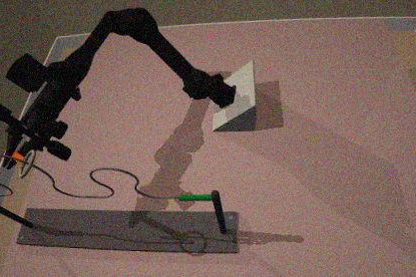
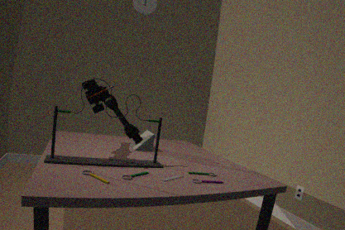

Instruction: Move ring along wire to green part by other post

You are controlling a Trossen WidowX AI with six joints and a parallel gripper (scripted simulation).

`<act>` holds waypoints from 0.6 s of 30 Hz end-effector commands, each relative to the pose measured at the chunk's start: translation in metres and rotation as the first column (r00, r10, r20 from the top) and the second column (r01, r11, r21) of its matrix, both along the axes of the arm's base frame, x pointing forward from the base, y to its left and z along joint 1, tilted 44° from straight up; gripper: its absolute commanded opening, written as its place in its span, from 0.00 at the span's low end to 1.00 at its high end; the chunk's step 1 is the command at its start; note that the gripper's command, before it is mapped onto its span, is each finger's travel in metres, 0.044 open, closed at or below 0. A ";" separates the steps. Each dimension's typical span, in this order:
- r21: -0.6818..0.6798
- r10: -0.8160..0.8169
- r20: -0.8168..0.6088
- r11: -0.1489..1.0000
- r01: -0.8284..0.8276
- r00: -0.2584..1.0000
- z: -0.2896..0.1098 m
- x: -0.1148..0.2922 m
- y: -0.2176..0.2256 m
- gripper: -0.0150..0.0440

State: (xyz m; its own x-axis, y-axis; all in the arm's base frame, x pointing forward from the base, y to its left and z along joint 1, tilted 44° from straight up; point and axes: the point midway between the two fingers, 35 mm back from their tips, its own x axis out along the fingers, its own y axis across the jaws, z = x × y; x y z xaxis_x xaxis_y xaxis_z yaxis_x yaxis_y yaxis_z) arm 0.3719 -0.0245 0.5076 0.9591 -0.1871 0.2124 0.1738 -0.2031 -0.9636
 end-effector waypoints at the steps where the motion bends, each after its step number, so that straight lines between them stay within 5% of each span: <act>1: -0.054 0.005 0.012 0.999 -0.005 1.000 0.002 -0.001 0.001 0.00; 18: -0.259 0.009 0.055 0.966 0.006 0.998 0.010 -0.001 0.004 0.00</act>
